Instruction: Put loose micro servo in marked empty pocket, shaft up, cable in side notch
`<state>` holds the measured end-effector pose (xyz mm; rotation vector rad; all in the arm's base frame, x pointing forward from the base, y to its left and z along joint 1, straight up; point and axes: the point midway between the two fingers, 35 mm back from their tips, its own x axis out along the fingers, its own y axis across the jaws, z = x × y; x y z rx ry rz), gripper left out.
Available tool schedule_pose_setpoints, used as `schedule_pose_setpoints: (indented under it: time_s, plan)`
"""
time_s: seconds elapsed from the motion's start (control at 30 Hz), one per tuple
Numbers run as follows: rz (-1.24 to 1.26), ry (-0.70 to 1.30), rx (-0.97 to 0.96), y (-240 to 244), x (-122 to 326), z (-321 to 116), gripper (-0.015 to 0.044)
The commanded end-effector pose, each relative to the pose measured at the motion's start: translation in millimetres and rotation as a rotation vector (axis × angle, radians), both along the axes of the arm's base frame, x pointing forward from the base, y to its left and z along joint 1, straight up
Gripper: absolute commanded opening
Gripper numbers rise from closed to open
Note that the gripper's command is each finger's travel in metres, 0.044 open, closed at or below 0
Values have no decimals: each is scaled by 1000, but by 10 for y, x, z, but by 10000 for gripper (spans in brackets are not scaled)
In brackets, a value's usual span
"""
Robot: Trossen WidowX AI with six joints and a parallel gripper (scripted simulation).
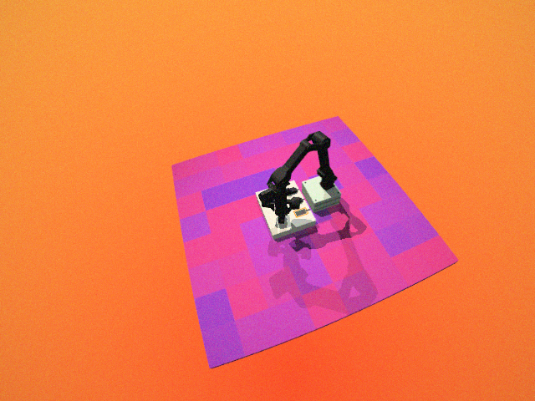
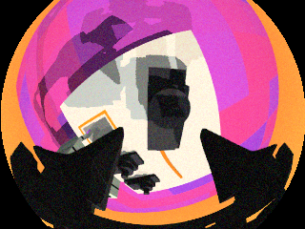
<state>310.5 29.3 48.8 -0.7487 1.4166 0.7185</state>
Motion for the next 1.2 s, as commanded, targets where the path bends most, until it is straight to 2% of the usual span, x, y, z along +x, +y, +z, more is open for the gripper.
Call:
schedule_pose_setpoints:
  time_s: [0.0,0.2,0.4,0.5,0.7,1.17]
  plan:
    - [6,-1,6,10,2,-9,282]
    - [6,-1,6,10,2,-9,125]
    - [6,-1,6,10,2,-9,85]
    - [6,-1,6,10,3,49,6]
    - [6,0,6,4,-59,282,0]
    - [6,0,6,65,-75,289,0]
